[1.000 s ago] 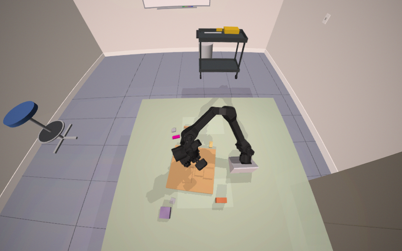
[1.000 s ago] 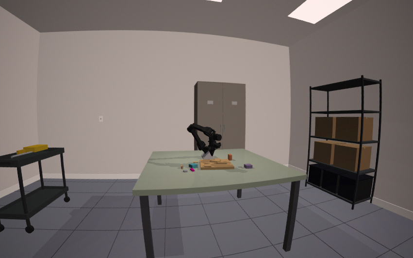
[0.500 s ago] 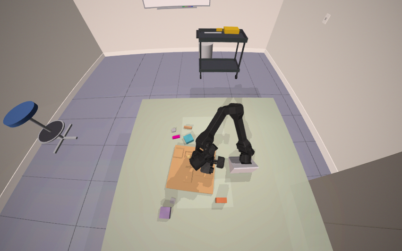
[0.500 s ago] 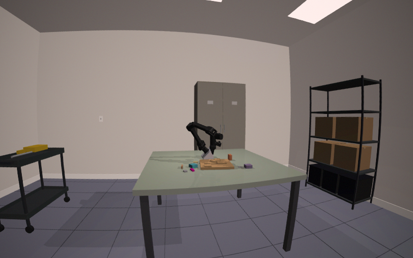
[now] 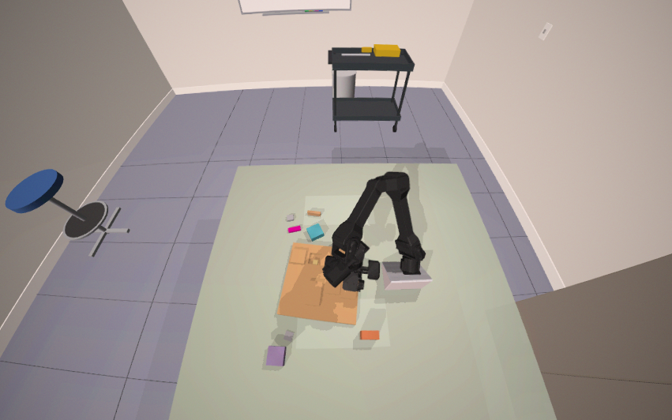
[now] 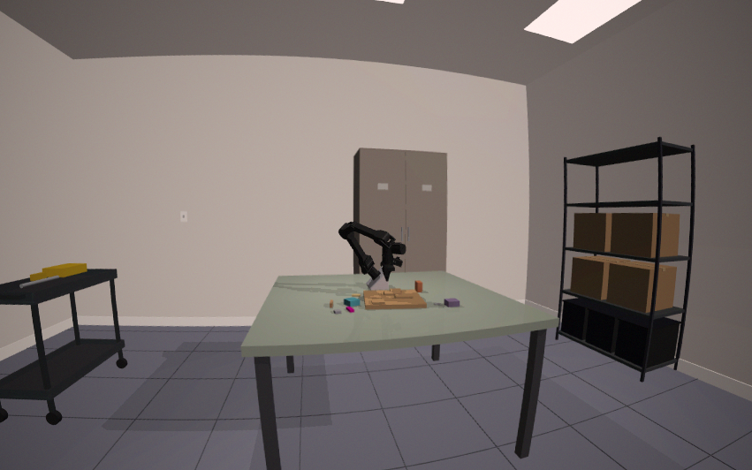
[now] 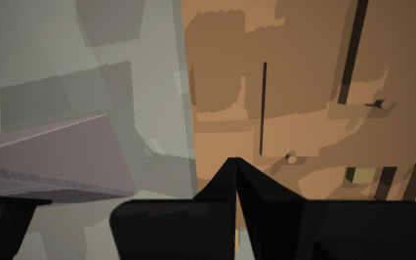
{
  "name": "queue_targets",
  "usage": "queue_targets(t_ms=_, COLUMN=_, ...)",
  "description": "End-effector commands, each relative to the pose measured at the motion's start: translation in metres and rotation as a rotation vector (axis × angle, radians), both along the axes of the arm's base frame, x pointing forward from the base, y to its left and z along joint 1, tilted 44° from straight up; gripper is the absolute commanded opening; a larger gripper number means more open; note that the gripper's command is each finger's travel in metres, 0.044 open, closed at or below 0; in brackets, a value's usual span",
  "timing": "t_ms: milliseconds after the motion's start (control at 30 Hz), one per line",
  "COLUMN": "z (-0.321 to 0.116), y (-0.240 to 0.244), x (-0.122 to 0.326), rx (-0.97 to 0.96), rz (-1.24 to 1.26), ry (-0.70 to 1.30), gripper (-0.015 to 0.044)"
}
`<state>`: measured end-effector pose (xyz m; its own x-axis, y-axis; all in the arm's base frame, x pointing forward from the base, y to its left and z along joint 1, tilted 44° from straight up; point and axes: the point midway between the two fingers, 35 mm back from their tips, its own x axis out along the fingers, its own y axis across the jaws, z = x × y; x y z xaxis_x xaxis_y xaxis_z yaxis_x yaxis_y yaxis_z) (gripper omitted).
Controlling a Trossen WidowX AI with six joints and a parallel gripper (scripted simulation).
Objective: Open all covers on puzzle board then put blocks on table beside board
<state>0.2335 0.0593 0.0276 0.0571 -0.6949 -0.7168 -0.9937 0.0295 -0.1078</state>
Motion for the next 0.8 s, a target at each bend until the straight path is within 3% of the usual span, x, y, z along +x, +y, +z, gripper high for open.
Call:
queue_targets(t_ms=0, z=0.000, y=0.001, x=0.000, rx=0.004, rz=0.003, ry=0.004, gripper=0.0000)
queue_targets(t_ms=767, z=-0.013, y=-0.010, x=0.002, rx=0.005, rz=0.003, ry=0.004, gripper=0.0000)
